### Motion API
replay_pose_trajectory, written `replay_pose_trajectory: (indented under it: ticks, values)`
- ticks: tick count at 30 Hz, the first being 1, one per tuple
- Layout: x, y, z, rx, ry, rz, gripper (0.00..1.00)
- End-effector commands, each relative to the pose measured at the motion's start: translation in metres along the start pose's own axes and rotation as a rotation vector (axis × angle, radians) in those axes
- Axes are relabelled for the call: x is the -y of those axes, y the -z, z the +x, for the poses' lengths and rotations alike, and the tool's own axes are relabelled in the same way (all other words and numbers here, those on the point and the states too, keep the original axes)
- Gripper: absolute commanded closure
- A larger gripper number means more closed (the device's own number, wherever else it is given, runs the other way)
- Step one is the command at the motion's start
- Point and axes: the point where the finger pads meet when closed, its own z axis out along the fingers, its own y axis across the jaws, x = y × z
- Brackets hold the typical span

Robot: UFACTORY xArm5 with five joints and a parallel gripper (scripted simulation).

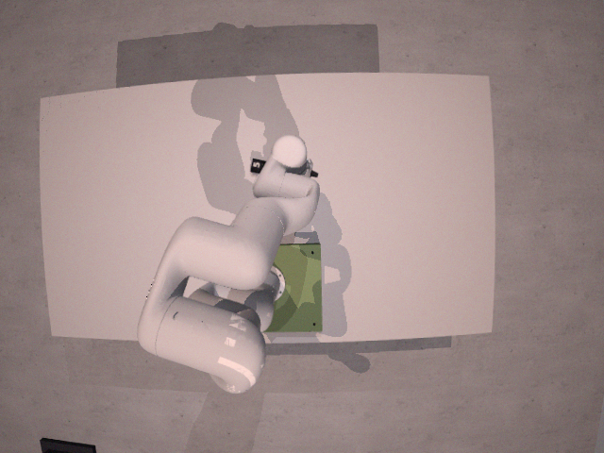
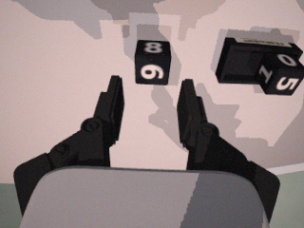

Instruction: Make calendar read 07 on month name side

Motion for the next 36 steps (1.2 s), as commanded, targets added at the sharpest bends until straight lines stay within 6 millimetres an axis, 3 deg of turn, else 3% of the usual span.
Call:
replay_pose_trajectory:
  ticks: [1, 16, 36]
  values:
    - [0.0, -0.003, -0.001, 0.004, 0.0, 0.0, 0.51]
    - [0.0, -0.019, -0.002, 0.004, 0.0, 0.0, 0.51]
    - [0.0, -0.021, -0.002, 0.004, 0.0, 0.0, 0.51]
